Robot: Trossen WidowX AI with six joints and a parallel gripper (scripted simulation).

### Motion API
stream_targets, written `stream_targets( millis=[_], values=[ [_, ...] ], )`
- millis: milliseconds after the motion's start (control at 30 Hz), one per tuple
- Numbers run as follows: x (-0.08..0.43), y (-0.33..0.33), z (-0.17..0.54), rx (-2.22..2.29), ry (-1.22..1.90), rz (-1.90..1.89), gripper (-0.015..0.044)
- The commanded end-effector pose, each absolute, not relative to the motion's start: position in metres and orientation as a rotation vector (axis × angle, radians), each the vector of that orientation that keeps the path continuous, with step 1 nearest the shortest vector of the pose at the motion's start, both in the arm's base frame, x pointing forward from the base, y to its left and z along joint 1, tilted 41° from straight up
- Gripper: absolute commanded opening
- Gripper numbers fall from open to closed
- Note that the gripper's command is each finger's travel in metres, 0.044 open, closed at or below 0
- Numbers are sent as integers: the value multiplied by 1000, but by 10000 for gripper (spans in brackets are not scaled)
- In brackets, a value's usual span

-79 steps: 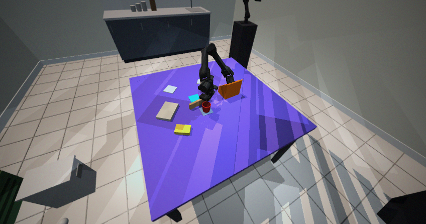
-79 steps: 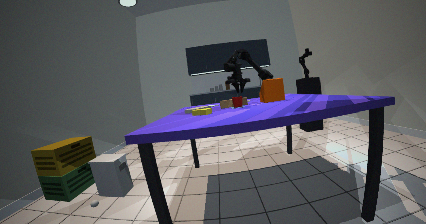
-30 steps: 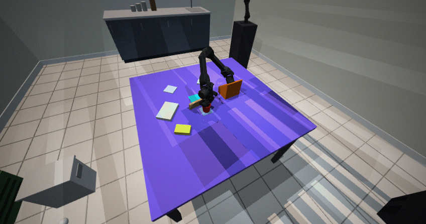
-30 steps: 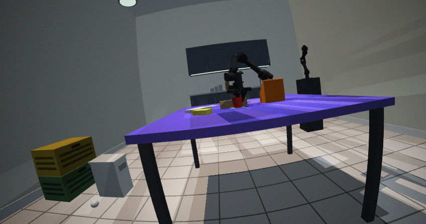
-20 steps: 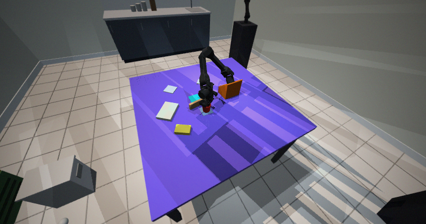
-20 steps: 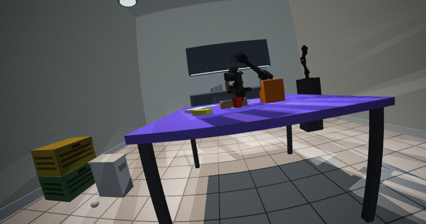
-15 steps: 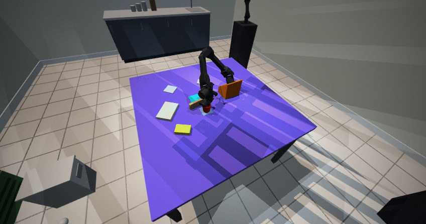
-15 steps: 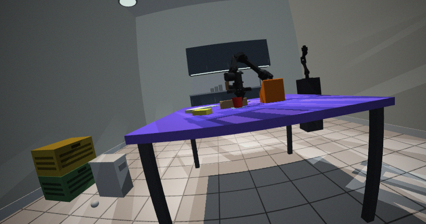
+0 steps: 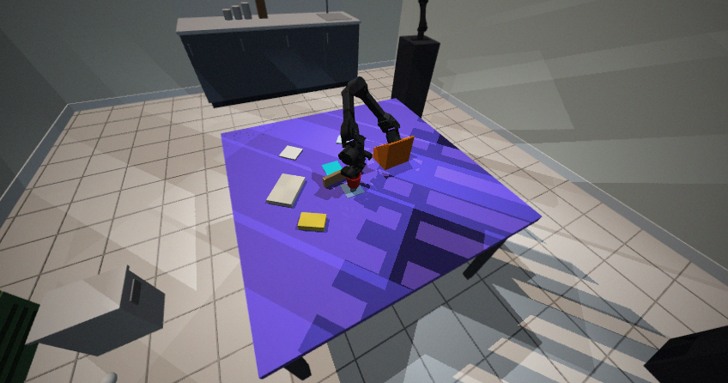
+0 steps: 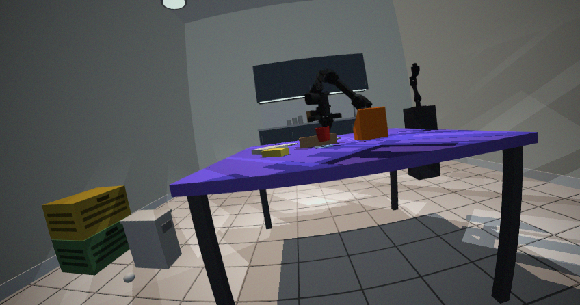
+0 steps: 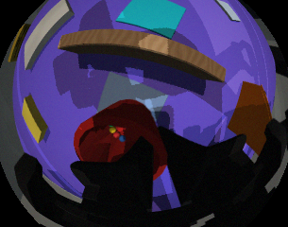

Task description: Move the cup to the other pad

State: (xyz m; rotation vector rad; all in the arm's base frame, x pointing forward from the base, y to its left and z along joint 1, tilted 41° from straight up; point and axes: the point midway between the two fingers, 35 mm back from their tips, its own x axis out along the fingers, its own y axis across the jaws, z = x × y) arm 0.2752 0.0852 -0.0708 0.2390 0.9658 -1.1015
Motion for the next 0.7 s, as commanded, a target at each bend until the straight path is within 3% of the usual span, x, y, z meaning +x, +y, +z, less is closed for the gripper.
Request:
stream_targets(
  millis=[0,667],
  values=[
    [275,100,-56,253,964,-1093,0],
    [268,117,-32,241,961,-1095,0]
  ],
)
